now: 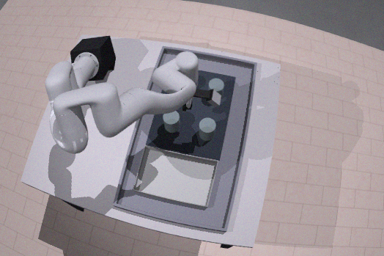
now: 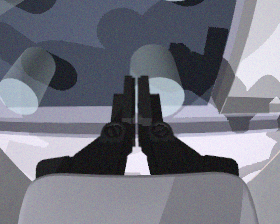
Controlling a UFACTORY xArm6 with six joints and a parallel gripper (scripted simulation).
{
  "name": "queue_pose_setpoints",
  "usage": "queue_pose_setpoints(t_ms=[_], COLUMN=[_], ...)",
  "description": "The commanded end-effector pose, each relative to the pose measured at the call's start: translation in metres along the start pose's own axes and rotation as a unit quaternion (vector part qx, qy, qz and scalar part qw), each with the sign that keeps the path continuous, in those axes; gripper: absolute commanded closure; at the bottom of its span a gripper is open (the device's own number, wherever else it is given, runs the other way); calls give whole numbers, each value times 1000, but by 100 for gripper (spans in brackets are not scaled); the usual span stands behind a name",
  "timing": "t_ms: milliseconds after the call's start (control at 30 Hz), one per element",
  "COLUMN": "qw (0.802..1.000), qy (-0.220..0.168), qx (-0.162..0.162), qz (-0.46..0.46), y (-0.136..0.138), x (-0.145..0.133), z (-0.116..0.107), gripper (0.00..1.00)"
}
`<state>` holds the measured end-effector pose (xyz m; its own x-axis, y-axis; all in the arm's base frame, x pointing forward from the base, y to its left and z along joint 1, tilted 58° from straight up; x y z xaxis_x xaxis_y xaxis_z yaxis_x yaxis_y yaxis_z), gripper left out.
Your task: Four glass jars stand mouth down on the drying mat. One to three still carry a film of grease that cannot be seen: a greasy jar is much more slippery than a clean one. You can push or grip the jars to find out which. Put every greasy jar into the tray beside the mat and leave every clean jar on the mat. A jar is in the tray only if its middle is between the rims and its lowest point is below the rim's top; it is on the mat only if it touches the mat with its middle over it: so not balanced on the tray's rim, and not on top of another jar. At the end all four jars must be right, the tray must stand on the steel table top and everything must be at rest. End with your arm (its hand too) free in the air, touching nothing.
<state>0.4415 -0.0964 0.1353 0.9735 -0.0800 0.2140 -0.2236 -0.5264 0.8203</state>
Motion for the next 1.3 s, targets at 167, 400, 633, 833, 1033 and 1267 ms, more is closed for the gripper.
queue_pose_setpoints(t_ms=[167,400,633,833,1033,1267], qw=[1000,1000,1000,1000,1000,1000], qy=[2,2,2,2,2,2], qx=[2,2,2,2,2,2], qz=[1,1,1,1,1,1], y=[25,25,25,25,25,25], x=[1,1,1,1,1,0], z=[17,41,74,74,74,74], gripper=[100,100,100,100,100,100])
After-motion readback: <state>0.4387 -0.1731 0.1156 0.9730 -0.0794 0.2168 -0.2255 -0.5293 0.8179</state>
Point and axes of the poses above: the point where the finger pads meet when closed, its own z axis out along the fingers, its own y axis across the jaws, x = y × z, the point moved 2 cm from there along -z, back along the fingers, and after that the axes turned 1 degree about z, right-handed, at the moved point
